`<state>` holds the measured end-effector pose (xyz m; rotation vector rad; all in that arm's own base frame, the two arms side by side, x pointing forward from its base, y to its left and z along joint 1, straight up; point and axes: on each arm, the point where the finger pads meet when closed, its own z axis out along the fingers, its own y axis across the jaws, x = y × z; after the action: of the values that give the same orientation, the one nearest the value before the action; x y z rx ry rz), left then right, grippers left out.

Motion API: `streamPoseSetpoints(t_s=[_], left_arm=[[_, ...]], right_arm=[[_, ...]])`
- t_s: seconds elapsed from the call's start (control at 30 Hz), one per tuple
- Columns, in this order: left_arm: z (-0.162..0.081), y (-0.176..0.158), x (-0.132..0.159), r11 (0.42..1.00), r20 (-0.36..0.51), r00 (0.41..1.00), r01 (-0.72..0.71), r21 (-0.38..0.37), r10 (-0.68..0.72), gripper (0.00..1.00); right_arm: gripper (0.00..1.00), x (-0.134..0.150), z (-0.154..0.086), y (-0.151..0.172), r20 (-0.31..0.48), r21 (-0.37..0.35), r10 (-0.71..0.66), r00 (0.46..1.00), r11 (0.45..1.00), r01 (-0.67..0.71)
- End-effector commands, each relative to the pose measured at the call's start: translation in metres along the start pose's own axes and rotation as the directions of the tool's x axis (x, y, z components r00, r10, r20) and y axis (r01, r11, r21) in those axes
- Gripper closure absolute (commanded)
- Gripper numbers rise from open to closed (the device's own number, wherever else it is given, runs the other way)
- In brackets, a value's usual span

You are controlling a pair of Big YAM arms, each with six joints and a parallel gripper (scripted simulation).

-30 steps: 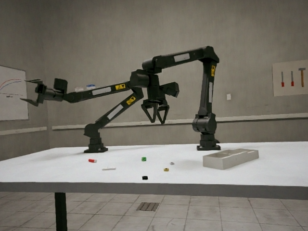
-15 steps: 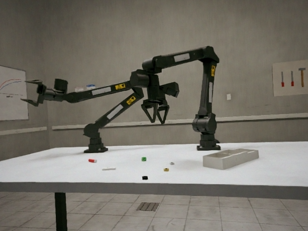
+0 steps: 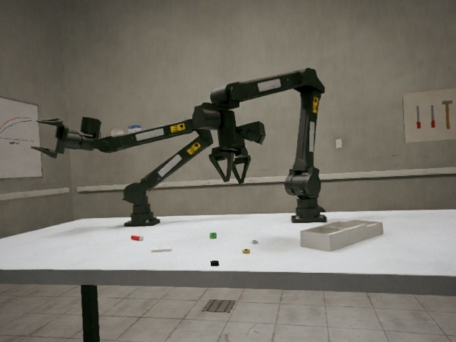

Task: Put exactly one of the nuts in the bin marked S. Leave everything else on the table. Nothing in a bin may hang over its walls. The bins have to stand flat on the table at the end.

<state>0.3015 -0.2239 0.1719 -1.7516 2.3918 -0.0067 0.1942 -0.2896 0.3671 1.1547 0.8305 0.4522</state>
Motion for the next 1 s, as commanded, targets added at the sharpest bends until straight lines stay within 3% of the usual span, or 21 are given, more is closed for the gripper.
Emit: streamPoseSetpoints(t_s=[0.0,0.97], left_arm=[[-0.003,-0.002,0.000,1.000,-0.004,1.000,0.002,0.009,-0.002,0.00],[-0.003,-0.002,0.000,1.000,-0.004,1.000,0.002,0.009,-0.002,0.00]], right_arm=[[0.00,-0.009,-0.002,0.002,0.023,0.001,-0.008,1.000,1.000,0.008],[0.00,-0.023,-0.007,-0.003,0.065,0.017,-0.016,0.998,1.000,0.015]])
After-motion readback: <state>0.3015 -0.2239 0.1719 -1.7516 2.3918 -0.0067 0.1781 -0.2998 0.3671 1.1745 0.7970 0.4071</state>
